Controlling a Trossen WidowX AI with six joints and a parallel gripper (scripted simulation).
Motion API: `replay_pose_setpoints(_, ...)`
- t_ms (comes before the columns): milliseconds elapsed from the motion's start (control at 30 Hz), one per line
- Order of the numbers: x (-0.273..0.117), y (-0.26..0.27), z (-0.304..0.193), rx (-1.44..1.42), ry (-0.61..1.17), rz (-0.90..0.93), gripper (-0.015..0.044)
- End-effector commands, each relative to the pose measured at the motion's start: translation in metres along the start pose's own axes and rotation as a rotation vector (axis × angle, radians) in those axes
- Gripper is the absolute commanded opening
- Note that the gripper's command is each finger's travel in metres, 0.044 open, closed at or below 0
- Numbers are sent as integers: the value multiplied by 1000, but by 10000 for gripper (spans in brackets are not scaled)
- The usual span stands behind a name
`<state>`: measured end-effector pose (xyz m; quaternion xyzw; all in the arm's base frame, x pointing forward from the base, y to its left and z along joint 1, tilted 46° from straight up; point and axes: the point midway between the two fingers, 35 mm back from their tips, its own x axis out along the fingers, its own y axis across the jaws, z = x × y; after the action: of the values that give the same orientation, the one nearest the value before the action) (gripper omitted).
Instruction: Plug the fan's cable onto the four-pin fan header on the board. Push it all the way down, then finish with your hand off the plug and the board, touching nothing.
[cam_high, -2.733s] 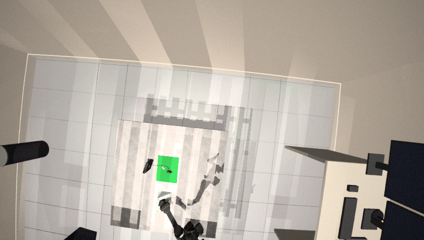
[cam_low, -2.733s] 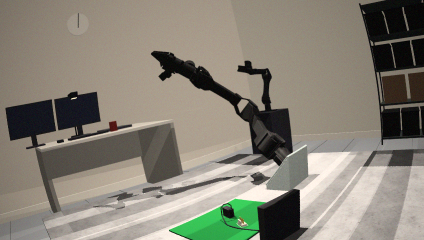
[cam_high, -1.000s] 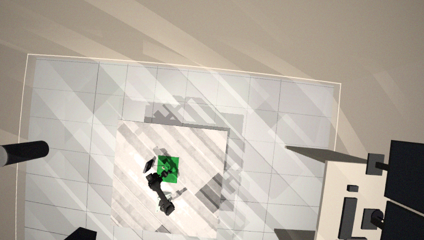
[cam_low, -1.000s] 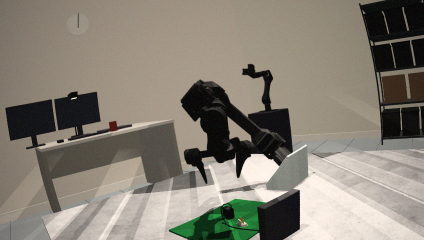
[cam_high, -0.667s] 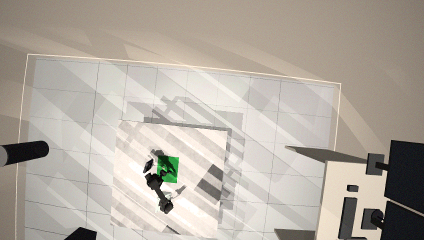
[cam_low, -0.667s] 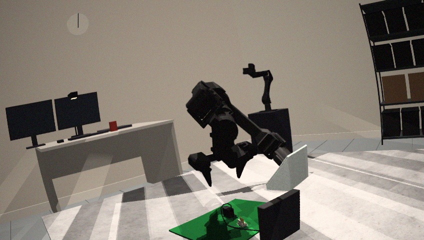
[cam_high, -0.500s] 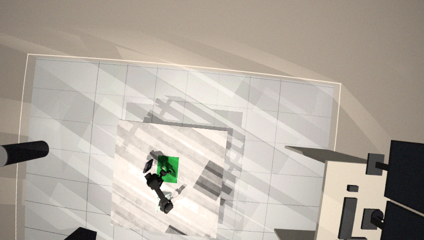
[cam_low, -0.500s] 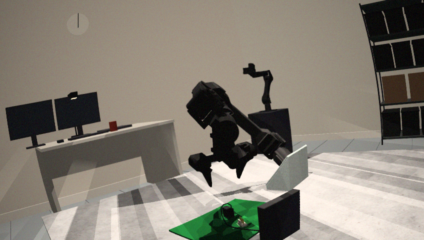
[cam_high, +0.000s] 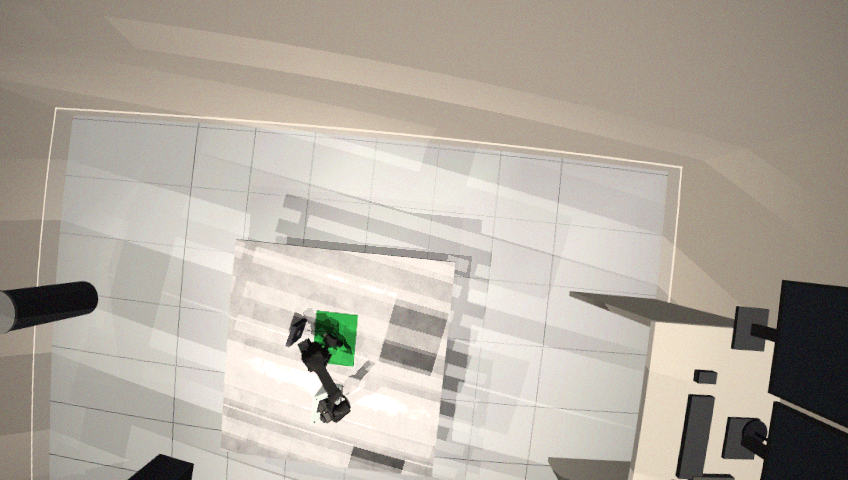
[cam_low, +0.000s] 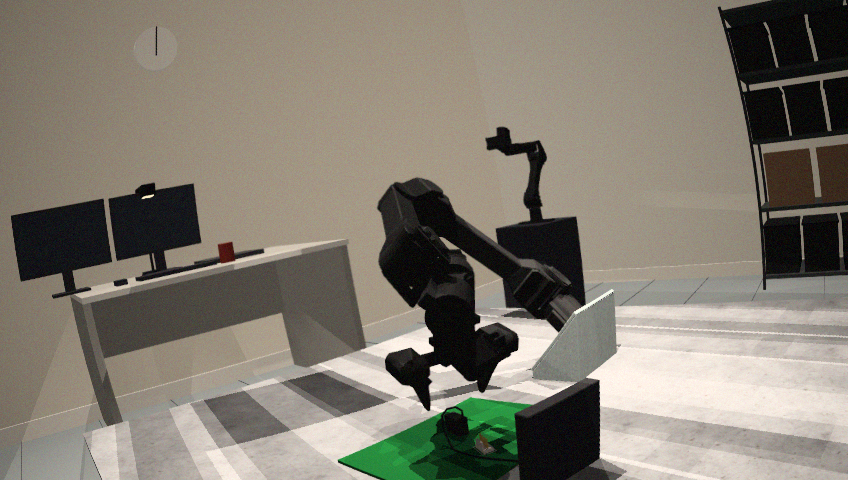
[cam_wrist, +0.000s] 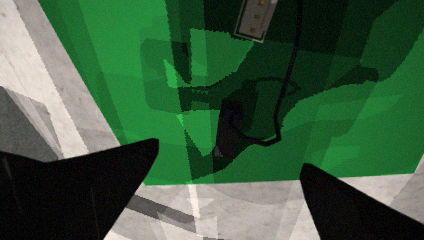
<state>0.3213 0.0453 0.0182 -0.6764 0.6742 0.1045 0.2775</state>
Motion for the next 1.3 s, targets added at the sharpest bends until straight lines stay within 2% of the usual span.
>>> replay_pose_setpoints(0,8,1,1,-9,5,-1,440)
replay_pose_setpoints(933,42,1,9,-9,8,-2,440)
replay_pose_setpoints(1200,39,0,9,1,2,-1,230)
replay_pose_setpoints(1267,39,0,9,1,2,-1,217)
